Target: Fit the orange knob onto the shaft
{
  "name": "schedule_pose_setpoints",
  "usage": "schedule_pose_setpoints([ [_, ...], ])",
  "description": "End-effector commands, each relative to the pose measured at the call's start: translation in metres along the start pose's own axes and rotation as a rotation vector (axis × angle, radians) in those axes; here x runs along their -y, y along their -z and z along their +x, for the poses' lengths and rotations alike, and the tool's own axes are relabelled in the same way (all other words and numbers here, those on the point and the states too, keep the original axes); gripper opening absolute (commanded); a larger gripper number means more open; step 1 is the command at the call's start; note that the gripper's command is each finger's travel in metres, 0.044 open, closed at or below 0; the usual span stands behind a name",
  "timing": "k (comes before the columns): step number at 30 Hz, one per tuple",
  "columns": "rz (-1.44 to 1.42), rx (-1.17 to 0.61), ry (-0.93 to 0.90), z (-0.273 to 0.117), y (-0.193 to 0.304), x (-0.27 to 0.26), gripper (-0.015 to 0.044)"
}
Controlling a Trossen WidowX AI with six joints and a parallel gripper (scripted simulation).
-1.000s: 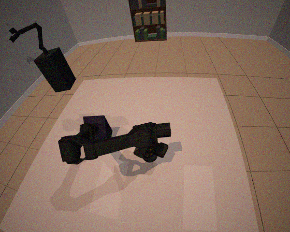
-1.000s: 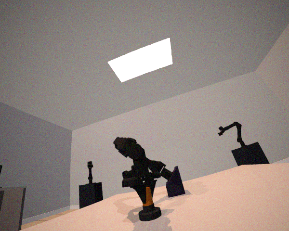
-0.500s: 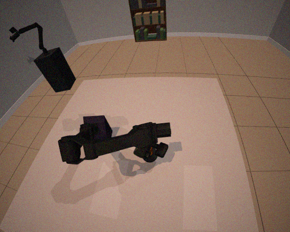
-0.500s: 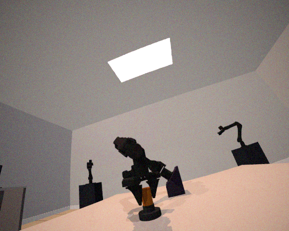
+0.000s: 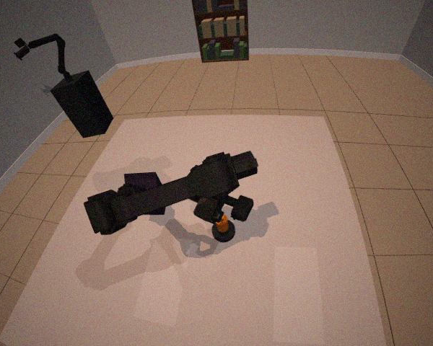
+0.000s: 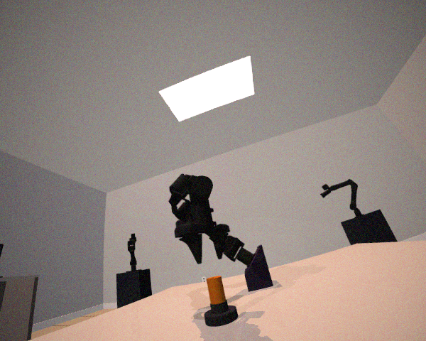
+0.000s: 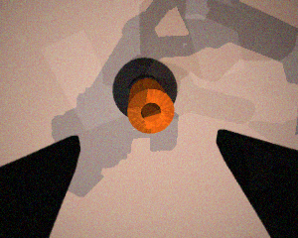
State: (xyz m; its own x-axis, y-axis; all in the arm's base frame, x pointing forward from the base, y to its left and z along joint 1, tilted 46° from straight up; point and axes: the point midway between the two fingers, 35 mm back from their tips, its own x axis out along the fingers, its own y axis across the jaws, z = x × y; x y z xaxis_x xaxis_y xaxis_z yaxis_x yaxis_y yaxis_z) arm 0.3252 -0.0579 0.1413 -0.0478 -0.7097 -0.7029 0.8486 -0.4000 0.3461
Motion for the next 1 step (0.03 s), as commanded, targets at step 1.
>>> schedule_pose_setpoints([
  [1,0.005,0.005,0.011,-0.0043,-0.0001,0.0008,0.0440],
])
